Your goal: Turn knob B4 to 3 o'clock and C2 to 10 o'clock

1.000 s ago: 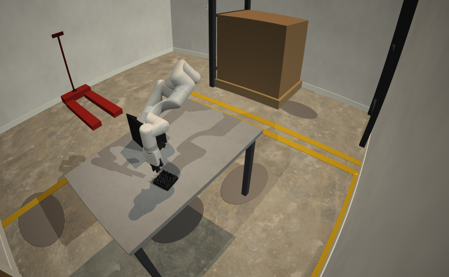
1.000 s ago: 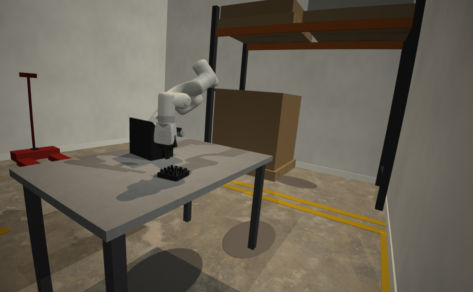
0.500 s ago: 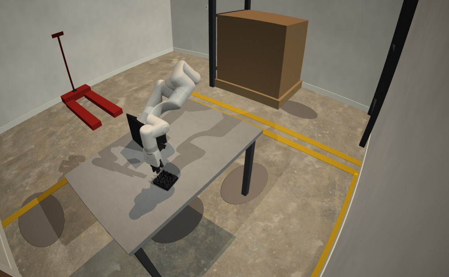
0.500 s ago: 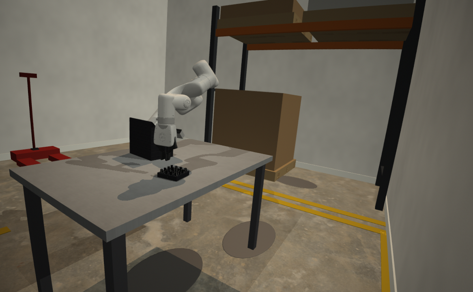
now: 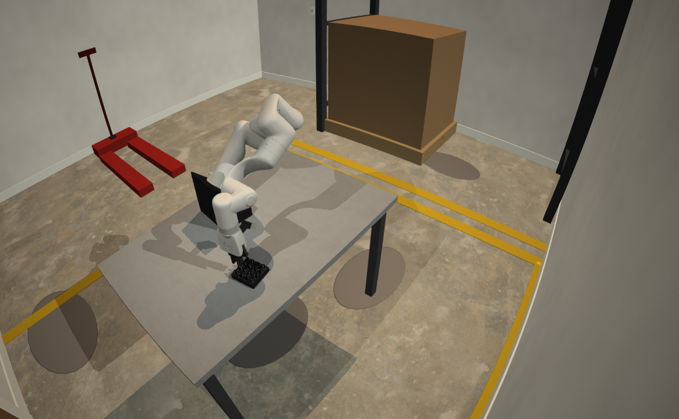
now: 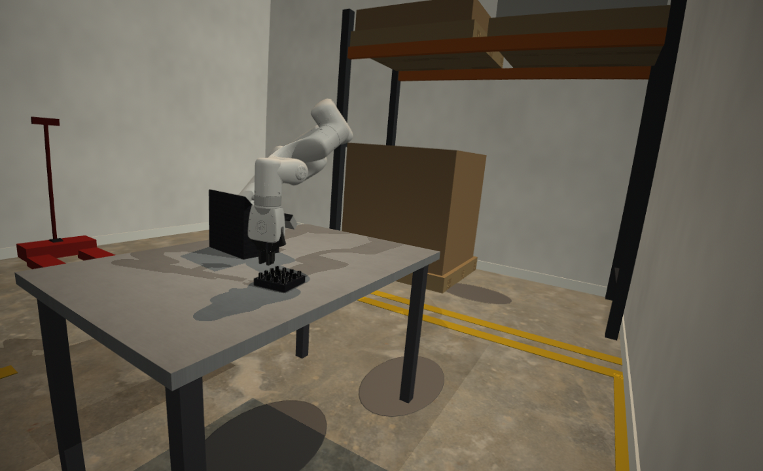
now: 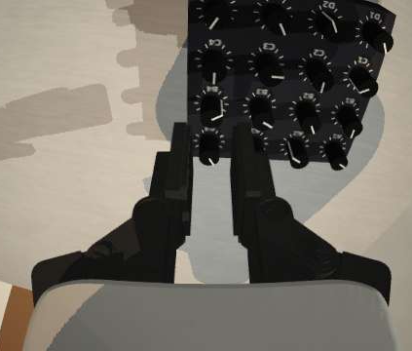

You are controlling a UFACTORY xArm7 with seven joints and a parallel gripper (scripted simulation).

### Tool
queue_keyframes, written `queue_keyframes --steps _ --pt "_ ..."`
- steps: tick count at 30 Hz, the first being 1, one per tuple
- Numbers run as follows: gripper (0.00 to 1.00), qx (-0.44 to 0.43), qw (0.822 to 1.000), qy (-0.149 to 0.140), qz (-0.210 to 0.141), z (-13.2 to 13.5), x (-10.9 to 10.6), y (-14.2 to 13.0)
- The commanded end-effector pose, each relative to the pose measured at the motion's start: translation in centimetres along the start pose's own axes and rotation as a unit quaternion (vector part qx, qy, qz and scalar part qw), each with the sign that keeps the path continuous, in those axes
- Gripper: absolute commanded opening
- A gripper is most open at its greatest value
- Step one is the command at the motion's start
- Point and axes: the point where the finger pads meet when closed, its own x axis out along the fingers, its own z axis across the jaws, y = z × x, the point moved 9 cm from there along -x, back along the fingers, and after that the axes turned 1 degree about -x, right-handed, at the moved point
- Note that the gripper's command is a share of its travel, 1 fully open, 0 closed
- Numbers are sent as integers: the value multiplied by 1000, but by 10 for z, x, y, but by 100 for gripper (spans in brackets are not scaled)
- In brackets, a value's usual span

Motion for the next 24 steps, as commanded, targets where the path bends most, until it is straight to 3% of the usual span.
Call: queue_keyframes --steps 1,24 --pt "19 0 1000 -1 -3 0 1 -2" --pt "19 0 1000 -1 -3 0 16 -2"
